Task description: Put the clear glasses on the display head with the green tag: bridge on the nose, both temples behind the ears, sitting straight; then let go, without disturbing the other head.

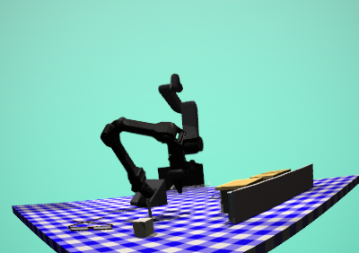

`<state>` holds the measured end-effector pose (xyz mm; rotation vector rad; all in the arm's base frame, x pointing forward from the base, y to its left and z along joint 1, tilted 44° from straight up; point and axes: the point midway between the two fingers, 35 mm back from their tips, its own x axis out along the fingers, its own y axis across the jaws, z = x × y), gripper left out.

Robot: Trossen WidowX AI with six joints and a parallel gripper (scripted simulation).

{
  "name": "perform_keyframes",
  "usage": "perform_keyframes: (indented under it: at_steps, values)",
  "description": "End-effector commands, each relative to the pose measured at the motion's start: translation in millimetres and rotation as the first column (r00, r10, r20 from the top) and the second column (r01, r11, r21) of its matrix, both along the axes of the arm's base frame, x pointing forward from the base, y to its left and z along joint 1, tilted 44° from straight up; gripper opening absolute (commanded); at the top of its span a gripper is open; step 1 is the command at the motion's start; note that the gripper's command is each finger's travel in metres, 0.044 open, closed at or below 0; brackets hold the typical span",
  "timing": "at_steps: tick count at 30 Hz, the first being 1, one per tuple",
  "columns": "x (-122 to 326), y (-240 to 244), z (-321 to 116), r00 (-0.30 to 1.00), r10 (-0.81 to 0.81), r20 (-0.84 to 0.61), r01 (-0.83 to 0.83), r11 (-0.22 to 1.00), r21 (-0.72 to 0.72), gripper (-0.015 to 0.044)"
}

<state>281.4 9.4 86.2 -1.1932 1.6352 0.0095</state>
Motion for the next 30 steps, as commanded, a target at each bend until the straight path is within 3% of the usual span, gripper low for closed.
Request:
perform_keyframes:
  at_steps: [1,30]
  values:
    - [0,-3,-3,1.000,0.003,-0.005,-0.003,1.000,-0.005,0.0000]
    - [1,-20,-20,1.000,0.003,-0.004,-0.003,1.000,-0.006,0.0000]
